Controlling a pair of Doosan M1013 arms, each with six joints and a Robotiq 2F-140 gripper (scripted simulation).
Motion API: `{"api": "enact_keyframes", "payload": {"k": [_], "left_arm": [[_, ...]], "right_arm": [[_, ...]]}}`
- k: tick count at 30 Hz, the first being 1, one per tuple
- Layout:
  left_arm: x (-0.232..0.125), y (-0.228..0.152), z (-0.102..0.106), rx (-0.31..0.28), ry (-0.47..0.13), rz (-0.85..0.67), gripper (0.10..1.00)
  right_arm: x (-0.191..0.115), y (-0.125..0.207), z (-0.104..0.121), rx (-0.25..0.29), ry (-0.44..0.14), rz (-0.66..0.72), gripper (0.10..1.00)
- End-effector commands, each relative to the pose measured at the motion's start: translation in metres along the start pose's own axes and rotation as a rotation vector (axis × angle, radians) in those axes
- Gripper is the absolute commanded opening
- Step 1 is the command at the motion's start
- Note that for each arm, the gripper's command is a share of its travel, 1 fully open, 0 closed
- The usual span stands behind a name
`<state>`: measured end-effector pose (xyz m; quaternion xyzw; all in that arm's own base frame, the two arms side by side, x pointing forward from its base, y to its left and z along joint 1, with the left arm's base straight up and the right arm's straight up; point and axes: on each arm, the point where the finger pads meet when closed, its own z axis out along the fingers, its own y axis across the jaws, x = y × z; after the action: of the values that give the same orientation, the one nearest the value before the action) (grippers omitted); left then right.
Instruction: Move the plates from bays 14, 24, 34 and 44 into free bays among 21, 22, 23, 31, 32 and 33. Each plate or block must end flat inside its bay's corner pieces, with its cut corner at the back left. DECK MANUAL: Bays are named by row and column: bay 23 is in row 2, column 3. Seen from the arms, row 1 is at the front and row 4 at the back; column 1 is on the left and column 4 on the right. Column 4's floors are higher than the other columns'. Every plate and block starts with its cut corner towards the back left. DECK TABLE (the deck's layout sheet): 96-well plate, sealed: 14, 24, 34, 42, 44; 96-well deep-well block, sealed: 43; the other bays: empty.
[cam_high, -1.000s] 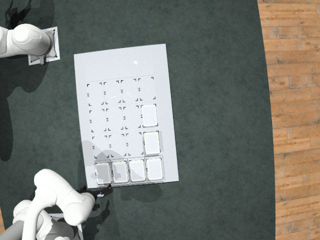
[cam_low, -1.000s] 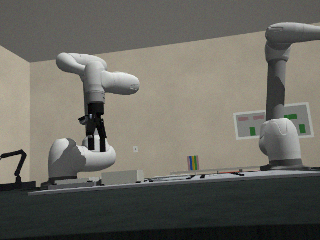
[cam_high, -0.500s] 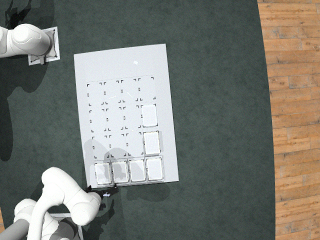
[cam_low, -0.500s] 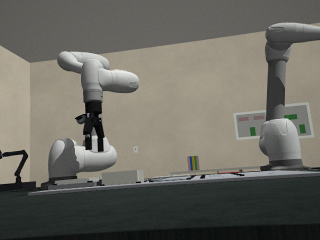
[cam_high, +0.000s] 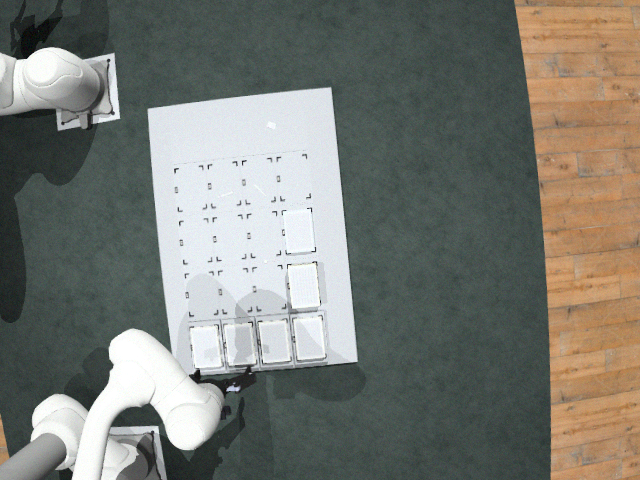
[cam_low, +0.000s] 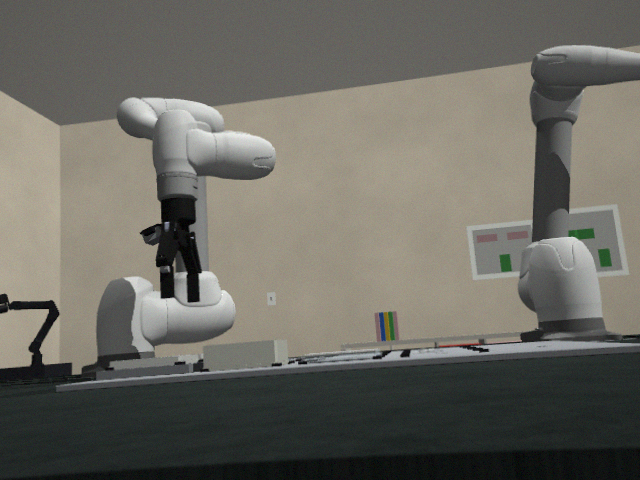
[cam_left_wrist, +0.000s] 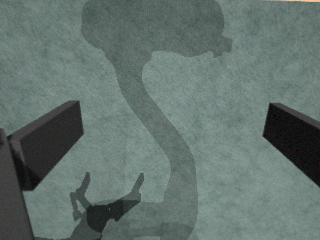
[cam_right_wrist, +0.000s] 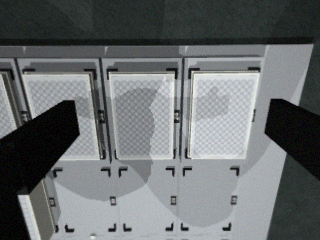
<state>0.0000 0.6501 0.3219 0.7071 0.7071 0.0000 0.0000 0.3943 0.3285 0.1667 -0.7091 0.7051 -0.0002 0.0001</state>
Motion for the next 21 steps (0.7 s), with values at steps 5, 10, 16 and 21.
{"api": "enact_keyframes", "payload": {"k": [5, 10, 16, 21], "left_arm": [[0.000, 0.000, -0.001, 0.000, 0.002, 0.000, 1.000], [0.000, 0.000, -0.001, 0.000, 0.002, 0.000, 1.000], [0.000, 0.000, -0.001, 0.000, 0.002, 0.000, 1.000], [0.000, 0.000, -0.001, 0.000, 0.002, 0.000, 1.000]], "right_arm": [[0.000, -0.023, -0.001, 0.000, -0.001, 0.000, 1.000], [0.000, -0.023, -0.001, 0.000, -0.001, 0.000, 1.000], [0.000, -0.023, -0.001, 0.000, -0.001, 0.000, 1.000], [0.000, -0.023, -0.001, 0.000, -0.001, 0.000, 1.000]]}}
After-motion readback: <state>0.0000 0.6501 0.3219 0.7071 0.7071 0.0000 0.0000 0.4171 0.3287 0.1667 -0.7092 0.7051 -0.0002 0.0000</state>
